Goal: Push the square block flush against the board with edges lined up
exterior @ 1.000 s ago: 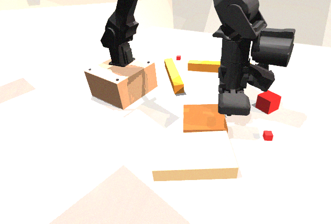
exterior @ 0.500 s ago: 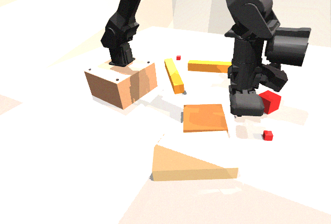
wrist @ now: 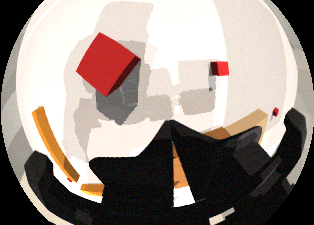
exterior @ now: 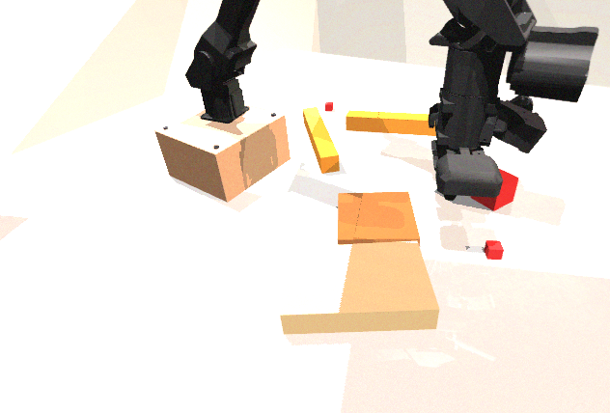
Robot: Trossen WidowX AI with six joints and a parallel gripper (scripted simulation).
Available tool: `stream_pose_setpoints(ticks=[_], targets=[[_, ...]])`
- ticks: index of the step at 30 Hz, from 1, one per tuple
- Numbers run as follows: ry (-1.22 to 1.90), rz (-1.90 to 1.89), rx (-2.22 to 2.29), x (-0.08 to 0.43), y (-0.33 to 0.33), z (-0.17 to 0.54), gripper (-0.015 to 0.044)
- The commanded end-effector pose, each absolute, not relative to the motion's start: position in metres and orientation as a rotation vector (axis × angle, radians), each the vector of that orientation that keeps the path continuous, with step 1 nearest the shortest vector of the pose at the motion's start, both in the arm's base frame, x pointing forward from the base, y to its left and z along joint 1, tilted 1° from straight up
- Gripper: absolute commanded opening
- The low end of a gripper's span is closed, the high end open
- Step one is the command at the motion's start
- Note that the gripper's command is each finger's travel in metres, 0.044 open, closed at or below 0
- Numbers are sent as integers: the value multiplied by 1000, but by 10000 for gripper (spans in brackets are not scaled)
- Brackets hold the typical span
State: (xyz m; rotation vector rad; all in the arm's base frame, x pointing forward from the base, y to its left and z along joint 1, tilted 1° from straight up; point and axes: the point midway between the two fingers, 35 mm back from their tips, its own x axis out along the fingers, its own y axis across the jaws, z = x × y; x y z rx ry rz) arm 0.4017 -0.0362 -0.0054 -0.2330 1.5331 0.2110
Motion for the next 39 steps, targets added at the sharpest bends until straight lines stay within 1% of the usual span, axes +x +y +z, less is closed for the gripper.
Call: stream_pose_setpoints(ticks=[1, 7, 23, 39], targets=[[1513, 199, -234, 405, -36, 23, 0], [1517, 161, -193, 400, -37, 23, 0], [1509, -258, 245, 346, -44, 26, 0], [1418, -675, 679, 287, -47, 20, 0]])
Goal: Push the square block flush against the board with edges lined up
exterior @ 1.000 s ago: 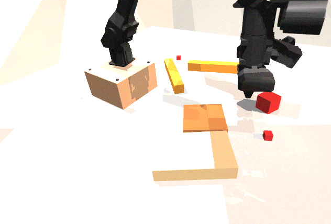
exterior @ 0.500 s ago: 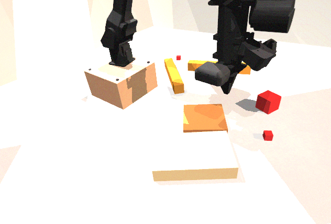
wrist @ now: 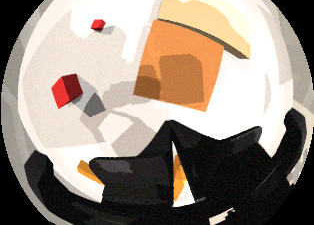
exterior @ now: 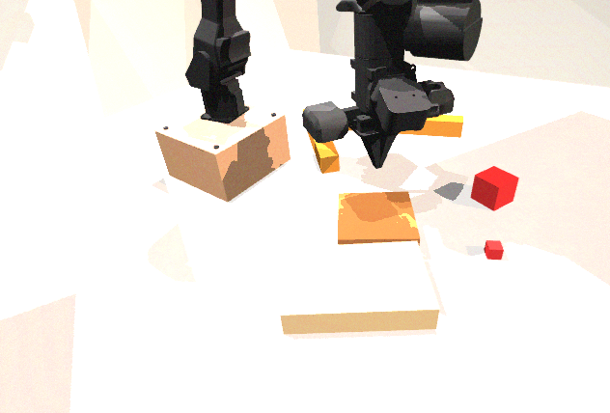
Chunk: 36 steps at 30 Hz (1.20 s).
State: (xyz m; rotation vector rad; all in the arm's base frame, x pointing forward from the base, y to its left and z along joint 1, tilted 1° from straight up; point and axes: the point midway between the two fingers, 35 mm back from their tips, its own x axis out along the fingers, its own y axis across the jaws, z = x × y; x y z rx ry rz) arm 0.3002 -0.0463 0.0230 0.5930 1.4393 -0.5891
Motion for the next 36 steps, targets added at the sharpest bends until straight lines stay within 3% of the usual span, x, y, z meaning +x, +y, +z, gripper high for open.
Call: stream_pose_setpoints(ticks=[1, 10, 16, 22, 36], targets=[[1409, -701, 705, 283, -47, 19, 0], [1334, -893, 904, 255, -46, 14, 0], [1334, -893, 904, 255, -46, 11, 0], [1334, -893, 904, 256, -47, -41, 0], [1333, -893, 904, 263, -58, -41, 0]])
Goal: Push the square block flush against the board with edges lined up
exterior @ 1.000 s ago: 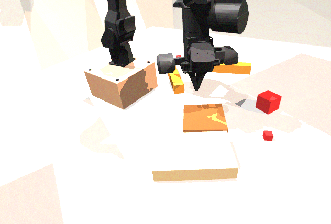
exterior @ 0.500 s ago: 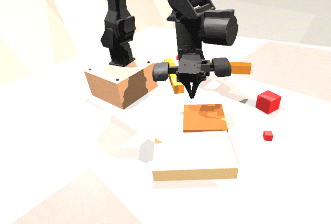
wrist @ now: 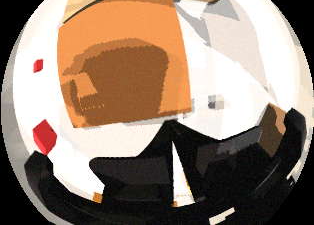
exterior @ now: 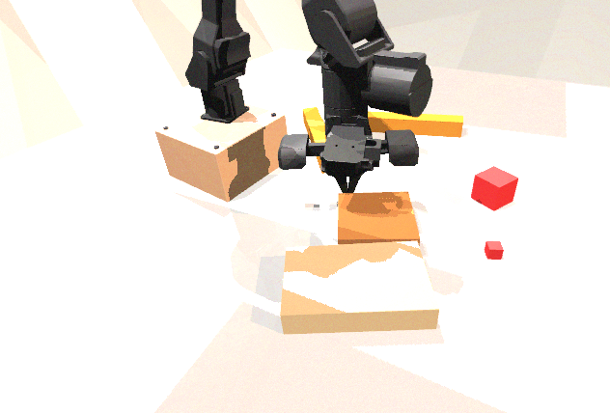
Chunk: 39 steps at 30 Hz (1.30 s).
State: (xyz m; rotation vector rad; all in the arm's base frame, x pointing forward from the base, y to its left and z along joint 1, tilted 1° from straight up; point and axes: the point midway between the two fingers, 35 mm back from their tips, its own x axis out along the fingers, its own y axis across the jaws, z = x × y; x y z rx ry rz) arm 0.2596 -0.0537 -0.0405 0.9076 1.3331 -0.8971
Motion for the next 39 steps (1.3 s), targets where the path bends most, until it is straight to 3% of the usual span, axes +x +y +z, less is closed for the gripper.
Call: stream_pose_setpoints(ticks=[1, 26, 39], targets=[[1333, -893, 904, 263, -59, -40, 0], [1331, -894, 902, 281, -92, -38, 0], [1332, -894, 903, 275, -76, -39, 0]])
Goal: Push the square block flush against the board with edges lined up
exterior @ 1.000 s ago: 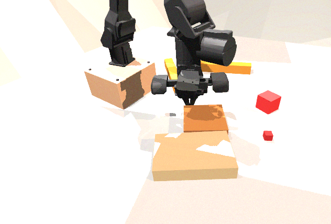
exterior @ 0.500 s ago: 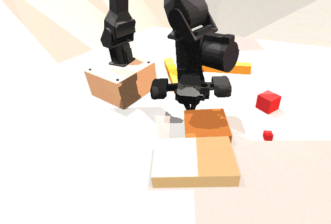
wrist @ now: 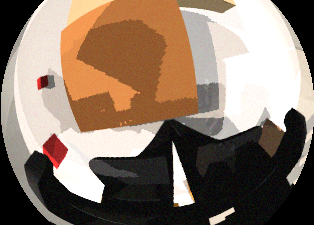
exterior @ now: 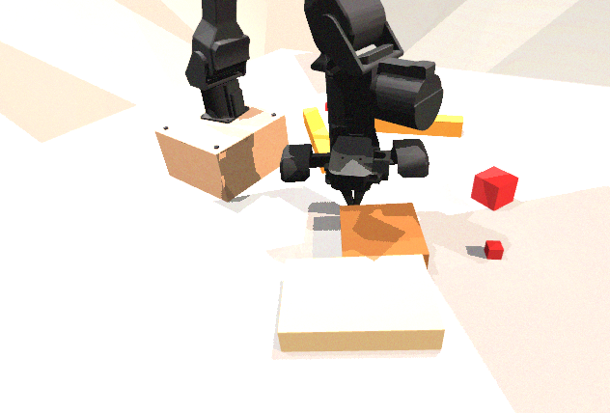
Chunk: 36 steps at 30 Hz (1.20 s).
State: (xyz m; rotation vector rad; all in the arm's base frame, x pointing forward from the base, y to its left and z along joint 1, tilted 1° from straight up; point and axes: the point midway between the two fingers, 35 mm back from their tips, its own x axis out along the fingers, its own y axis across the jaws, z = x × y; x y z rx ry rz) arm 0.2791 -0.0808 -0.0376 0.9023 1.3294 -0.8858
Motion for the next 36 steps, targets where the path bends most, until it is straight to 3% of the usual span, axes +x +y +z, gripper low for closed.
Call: stream_pose_setpoints(ticks=[1, 22, 28, 36], targets=[[1332, -894, 903, 275, -75, -39, 0], [1334, -893, 905, 260, -44, -41, 0], [1333, -892, 905, 262, -46, 12, 0], [1350, -855, 866, 267, -48, 16, 0]])
